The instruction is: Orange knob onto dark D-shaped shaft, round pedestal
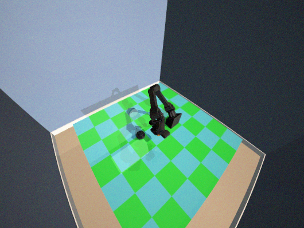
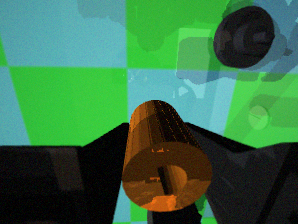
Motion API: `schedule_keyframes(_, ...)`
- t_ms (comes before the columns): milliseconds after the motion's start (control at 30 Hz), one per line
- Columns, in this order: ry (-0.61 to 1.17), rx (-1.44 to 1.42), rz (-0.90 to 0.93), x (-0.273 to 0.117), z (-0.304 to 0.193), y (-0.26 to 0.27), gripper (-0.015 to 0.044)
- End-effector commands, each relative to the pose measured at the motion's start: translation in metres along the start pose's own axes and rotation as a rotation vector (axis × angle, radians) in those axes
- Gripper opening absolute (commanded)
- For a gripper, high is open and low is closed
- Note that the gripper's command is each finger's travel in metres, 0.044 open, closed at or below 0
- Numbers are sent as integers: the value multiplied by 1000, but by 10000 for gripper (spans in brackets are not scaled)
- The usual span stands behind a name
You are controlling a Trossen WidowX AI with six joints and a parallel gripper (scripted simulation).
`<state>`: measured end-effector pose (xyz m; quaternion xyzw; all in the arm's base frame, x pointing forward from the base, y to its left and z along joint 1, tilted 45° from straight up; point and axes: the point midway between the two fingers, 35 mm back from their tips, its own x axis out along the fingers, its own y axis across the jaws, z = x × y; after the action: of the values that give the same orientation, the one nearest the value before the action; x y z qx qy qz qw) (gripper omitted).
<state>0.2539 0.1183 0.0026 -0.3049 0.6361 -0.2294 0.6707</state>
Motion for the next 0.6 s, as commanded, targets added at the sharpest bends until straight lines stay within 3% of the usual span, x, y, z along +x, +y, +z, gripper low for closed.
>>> schedule_keyframes(0, -2, 3, 11, -2, 7, -5, 0)
schedule_keyframes(567, -5, -1, 27, 10, 37, -40, 0)
